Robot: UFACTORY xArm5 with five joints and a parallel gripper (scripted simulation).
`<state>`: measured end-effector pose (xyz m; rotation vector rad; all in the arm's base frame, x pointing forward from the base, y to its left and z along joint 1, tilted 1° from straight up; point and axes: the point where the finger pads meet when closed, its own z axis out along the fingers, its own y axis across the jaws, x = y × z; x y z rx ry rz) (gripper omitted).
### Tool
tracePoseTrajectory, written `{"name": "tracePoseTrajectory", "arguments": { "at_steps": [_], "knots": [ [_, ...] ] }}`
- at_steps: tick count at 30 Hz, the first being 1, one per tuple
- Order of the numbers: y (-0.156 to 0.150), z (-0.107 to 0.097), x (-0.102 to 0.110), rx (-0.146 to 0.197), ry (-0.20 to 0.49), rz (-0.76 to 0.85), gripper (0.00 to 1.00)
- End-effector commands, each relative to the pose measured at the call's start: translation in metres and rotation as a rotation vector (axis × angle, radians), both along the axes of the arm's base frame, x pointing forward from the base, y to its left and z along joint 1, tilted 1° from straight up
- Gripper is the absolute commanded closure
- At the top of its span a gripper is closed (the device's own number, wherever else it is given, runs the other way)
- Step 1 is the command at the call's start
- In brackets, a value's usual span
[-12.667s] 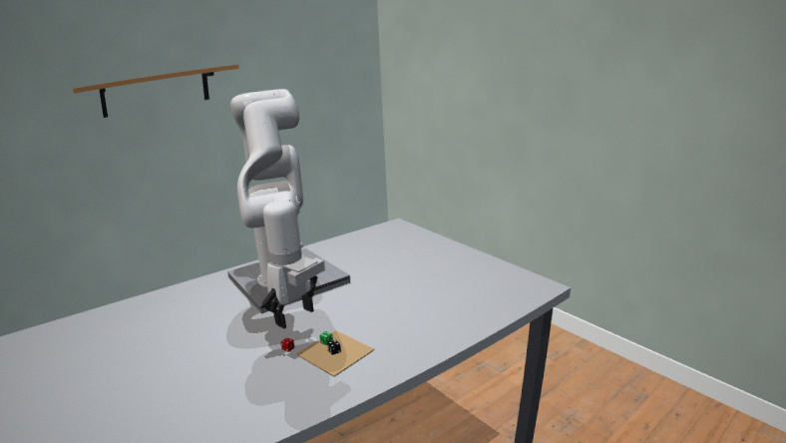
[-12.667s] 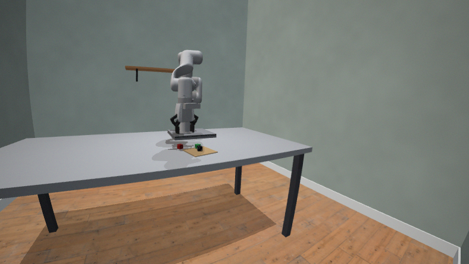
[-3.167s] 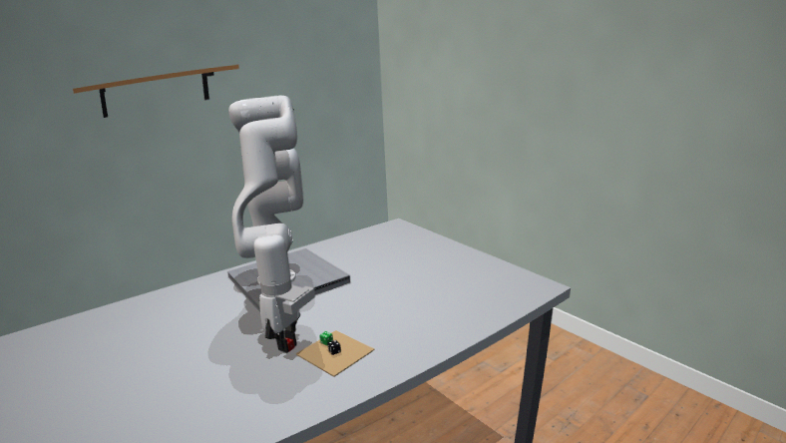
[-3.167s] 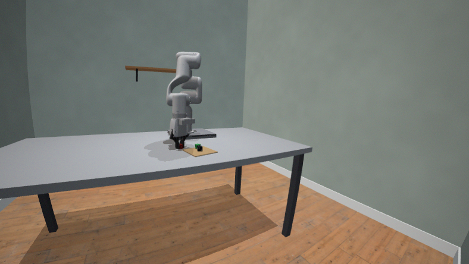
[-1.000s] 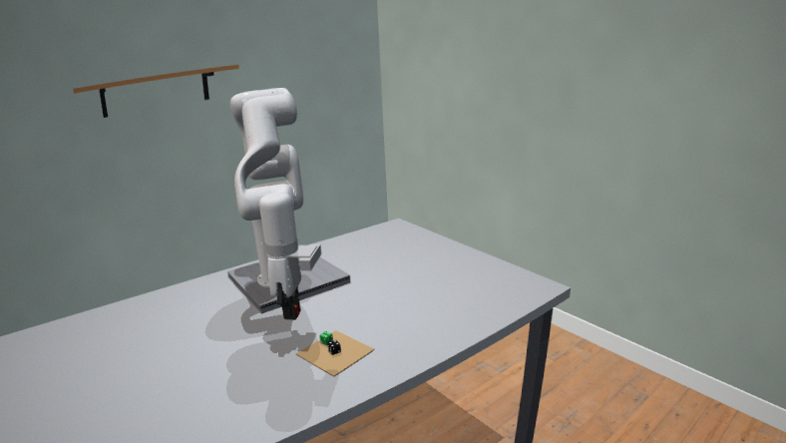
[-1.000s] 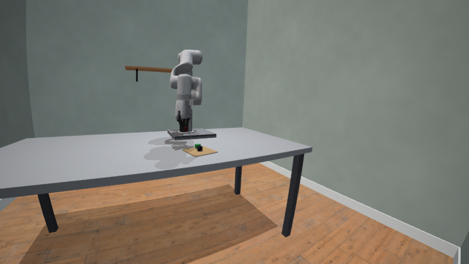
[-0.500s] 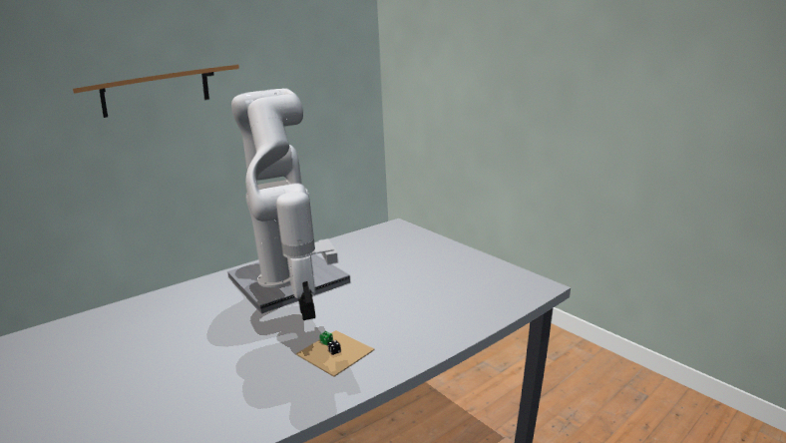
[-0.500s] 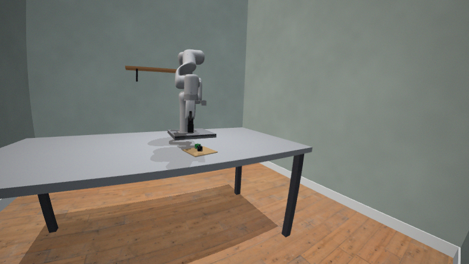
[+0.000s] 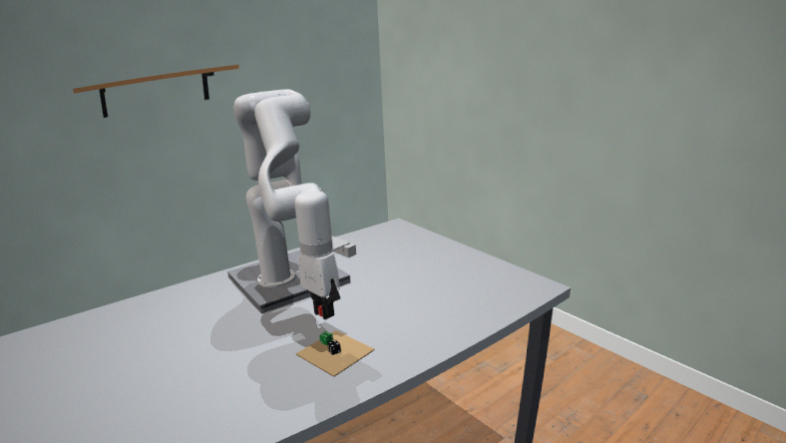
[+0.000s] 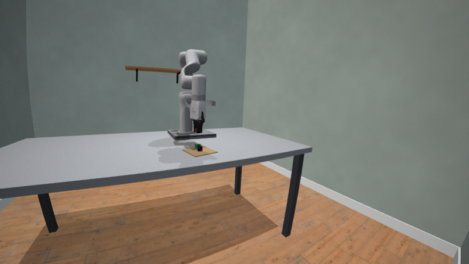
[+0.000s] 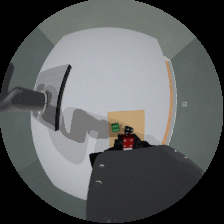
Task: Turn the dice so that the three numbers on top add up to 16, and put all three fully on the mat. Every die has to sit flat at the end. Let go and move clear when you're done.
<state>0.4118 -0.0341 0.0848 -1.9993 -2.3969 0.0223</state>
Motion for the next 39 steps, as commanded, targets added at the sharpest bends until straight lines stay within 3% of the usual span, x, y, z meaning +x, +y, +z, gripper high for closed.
{"name": "tracePoseTrajectory", "arguments": {
  "at_steps": [1,10,12,13,27,30,32,39],
  "knots": [
    [0.013,0.0,0.008,0.003,-0.002,0.165,0.79],
    [0.039,-0.001,0.019,0.009,-0.003,0.478,0.79],
    [0.039,-0.001,0.019,0.009,-0.003,0.478,0.79],
    [0.047,-0.002,0.022,0.011,-0.003,0.579,0.79],
    [0.088,-0.005,0.034,0.02,-0.002,1.035,0.79],
    [0.088,-0.005,0.034,0.02,-0.002,1.038,0.79],
    [0.101,-0.006,0.037,0.023,-0.002,1.179,0.79],
    [0.12,-0.008,0.04,0.027,-0.001,1.377,0.79]
  ]
}}
